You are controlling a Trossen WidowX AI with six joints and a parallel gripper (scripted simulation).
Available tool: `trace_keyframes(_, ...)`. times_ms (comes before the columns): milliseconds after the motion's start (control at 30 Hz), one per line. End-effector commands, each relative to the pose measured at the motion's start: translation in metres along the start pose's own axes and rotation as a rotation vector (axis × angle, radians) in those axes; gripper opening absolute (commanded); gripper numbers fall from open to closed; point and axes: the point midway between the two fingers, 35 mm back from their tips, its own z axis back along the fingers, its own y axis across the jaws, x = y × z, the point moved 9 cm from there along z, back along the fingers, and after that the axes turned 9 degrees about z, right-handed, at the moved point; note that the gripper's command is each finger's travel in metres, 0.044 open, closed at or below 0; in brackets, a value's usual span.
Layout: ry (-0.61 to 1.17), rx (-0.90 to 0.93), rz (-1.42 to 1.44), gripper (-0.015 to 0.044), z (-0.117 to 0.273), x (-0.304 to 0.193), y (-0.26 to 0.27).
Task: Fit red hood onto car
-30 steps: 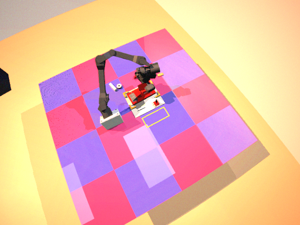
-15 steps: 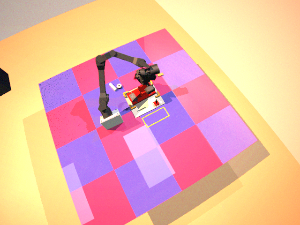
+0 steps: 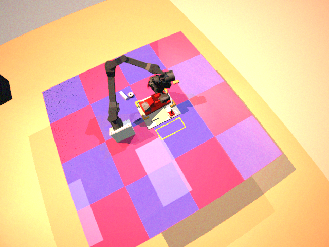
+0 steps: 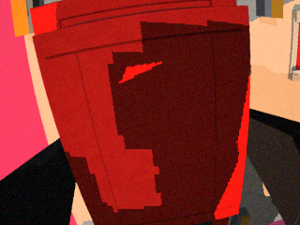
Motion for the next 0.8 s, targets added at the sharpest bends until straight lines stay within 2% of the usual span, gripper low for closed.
trace_keyframes(0,-0.002,0.002,-0.005,0.0000,0.0000,0.0003,0.0002)
trace_keyframes(767,-0.002,0.002,-0.005,0.0000,-0.0080,0.0007,0.0001)
